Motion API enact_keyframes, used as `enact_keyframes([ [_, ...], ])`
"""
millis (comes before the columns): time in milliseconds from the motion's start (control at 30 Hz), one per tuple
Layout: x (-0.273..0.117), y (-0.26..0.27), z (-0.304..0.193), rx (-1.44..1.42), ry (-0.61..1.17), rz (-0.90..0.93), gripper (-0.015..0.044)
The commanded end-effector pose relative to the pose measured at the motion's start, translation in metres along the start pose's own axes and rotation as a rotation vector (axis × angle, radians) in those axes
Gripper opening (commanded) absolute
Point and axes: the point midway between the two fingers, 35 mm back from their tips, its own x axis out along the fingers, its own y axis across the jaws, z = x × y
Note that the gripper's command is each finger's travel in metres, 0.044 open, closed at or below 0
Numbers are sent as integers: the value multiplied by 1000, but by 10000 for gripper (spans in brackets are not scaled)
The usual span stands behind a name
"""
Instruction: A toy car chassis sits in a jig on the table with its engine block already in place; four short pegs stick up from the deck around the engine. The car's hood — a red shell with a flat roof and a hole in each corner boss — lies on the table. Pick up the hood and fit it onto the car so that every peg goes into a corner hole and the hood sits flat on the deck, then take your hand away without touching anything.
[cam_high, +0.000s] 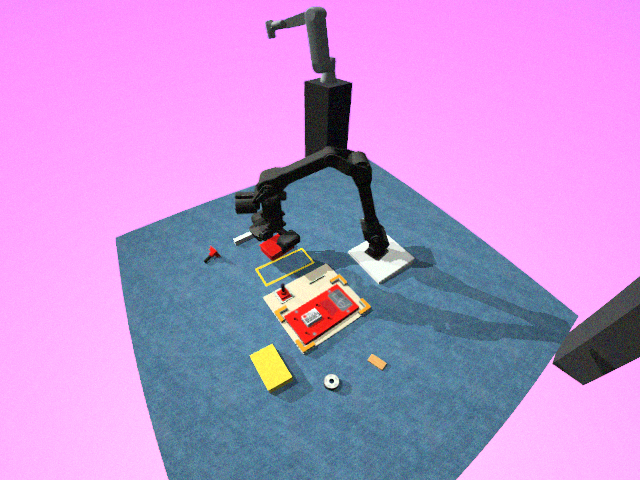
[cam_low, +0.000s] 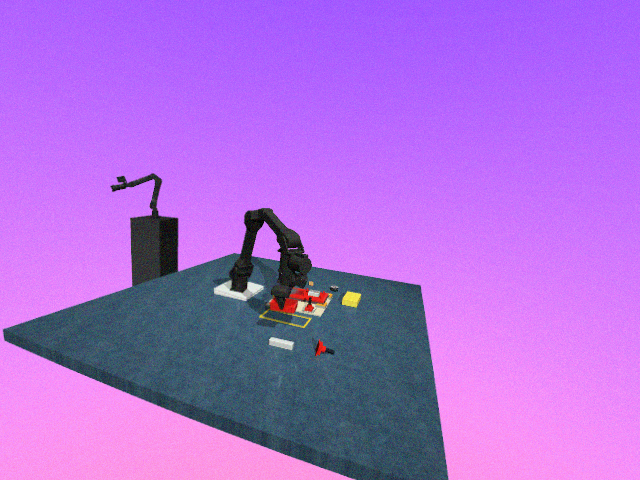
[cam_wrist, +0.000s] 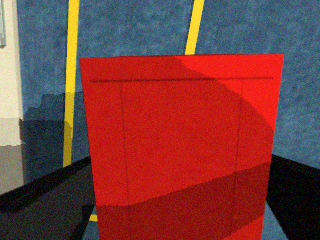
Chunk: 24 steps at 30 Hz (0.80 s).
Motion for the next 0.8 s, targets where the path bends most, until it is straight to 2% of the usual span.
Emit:
enact_keyframes([
  [0, -15, -1, 1, -2, -12, -10, 0],
  [433, -38, 0, 1, -2, -12, -10, 0],
  [767, -32, 17, 14, 9, -4, -2, 0],
])
